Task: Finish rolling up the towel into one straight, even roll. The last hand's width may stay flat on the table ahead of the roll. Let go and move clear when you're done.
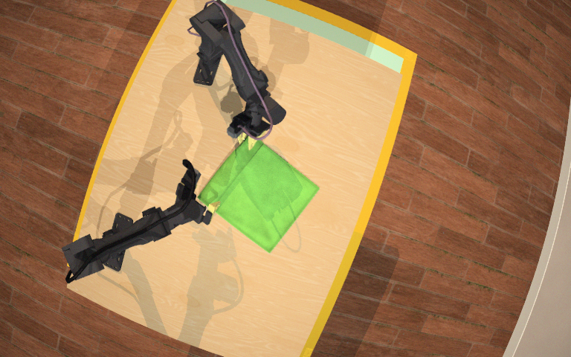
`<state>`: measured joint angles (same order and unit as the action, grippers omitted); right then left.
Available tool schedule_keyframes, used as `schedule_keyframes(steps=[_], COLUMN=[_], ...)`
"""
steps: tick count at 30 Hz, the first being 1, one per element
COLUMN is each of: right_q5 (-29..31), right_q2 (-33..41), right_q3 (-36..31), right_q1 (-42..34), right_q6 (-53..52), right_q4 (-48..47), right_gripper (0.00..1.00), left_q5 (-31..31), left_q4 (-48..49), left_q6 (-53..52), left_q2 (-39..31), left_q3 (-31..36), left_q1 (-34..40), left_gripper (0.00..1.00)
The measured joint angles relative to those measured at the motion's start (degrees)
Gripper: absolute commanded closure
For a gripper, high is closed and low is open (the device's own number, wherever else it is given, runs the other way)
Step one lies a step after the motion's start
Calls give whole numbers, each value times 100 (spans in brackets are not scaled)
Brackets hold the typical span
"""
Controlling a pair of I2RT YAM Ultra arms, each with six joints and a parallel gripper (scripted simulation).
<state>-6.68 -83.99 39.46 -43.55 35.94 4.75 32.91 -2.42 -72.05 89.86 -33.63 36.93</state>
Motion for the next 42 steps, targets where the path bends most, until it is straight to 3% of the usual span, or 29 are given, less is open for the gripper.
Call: schedule_keyframes(steps=[11, 36, 42], right_q5=[0, 4, 57], right_q2=[0, 0, 0], right_q3=[0, 0, 0], right_q1=[0, 0, -26], right_q6=[0, 0, -9], right_q4=[0, -2, -44], right_gripper=[2, 2, 2], left_q5=[0, 11, 66], left_q4=[66, 44, -470], left_q6=[0, 0, 4], left_q2=[0, 0, 195], left_q3=[-2, -11, -404], left_q1=[0, 0, 0], left_gripper=[78, 82, 82])
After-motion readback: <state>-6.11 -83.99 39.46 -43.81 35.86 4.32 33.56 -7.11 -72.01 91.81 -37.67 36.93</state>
